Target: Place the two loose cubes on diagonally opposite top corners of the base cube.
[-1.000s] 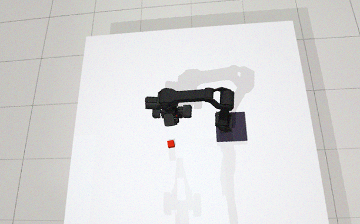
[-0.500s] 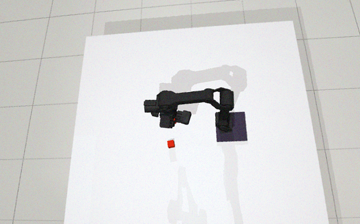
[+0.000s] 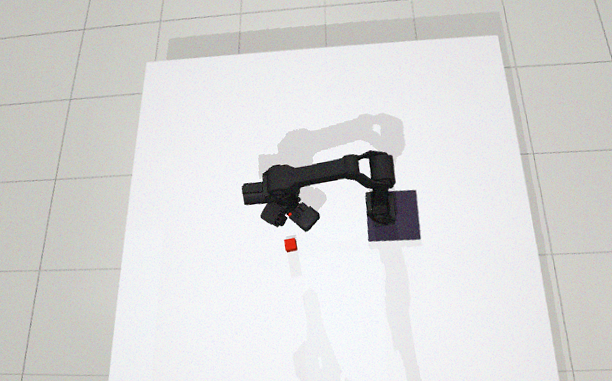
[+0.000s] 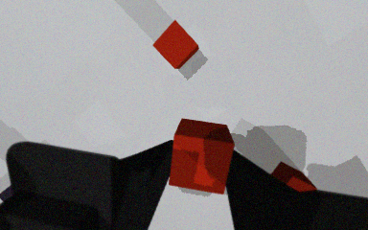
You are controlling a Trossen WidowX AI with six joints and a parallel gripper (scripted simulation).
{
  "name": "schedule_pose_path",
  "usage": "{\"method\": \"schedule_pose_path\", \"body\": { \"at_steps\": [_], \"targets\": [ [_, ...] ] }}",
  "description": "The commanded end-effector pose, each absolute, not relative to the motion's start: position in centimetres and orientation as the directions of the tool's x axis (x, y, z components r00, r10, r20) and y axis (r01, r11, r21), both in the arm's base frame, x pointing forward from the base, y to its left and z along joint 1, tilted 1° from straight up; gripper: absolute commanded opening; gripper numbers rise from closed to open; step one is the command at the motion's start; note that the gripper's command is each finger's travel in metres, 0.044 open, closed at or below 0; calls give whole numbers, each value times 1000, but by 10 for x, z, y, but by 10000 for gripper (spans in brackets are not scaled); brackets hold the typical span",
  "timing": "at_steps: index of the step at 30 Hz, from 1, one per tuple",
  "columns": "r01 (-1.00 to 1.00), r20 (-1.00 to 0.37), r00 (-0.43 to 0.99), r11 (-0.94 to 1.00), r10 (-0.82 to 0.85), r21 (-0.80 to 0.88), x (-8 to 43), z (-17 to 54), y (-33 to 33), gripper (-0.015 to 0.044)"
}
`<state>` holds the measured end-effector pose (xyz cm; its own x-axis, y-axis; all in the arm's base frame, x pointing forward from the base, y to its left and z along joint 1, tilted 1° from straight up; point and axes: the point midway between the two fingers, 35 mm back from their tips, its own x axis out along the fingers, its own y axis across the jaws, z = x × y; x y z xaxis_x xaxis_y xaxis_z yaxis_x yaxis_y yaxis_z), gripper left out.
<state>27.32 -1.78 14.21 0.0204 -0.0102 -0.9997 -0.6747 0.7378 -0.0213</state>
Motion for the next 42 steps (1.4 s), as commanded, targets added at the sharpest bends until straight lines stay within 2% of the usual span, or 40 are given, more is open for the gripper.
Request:
{"method": "schedule_pose_path", "body": {
  "at_steps": [1,12,22,32,42],
  "targets": [
    [-595,-1000,20,804,-13,-22,276,139,-12,105],
    [-315,-1000,21,949,-11,-17,281,132,7,105],
    [-33,-1000,21,999,-9,-9,284,126,25,105],
    [252,-1000,21,968,-7,-1,286,119,43,105],
    [516,-1000,21,857,-5,7,287,113,61,105]
  ]
}}
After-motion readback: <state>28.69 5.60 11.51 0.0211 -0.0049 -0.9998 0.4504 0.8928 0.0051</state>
